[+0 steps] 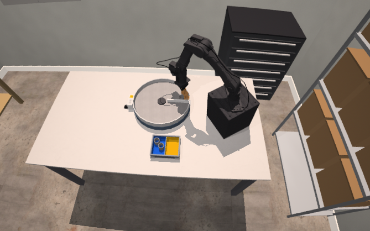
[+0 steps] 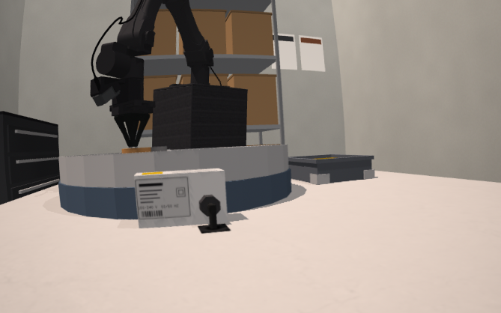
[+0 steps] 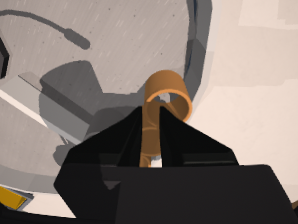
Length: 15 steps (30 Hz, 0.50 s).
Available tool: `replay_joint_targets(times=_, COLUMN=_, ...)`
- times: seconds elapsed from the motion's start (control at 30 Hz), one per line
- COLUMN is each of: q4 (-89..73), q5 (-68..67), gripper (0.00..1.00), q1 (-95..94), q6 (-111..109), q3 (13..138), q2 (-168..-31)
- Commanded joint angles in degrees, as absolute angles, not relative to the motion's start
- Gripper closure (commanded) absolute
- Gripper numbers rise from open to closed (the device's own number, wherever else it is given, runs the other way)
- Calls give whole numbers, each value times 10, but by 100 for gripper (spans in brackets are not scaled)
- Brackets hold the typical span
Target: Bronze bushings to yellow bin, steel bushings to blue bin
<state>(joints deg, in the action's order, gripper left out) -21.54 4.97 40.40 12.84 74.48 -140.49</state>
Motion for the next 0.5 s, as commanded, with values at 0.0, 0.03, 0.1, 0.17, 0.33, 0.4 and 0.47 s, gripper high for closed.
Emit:
replay_joint_targets(times=0.0, q4=-218, q5=52, gripper=86, q1=397, q6=133, q3=760, q2=-1401)
replay_joint_targets(times=0.03, q4=-218, q5=52, gripper=86, q1=397, q6=133, q3=759, q2=-1401)
replay_joint_targets(times=0.1, q4=-218, q5=52, gripper=86, q1=401, q6=133, q3=758, q2=-1401)
replay_joint_targets(times=0.17, q4=-218, q5=52, gripper=86, q1=401, q6=133, q3=758, q2=-1401)
replay_joint_targets(times=0.33, q4=-218, q5=52, gripper=86, q1=401, q6=133, q3=758, q2=-1401)
replay_joint_targets(times=0.4, q4=-218, q5=52, gripper=86, q1=401, q6=133, q3=758, q2=-1401)
replay_joint_targets(times=0.47, q4=-218, q5=52, gripper=86, q1=401, q6=133, q3=758, q2=-1401)
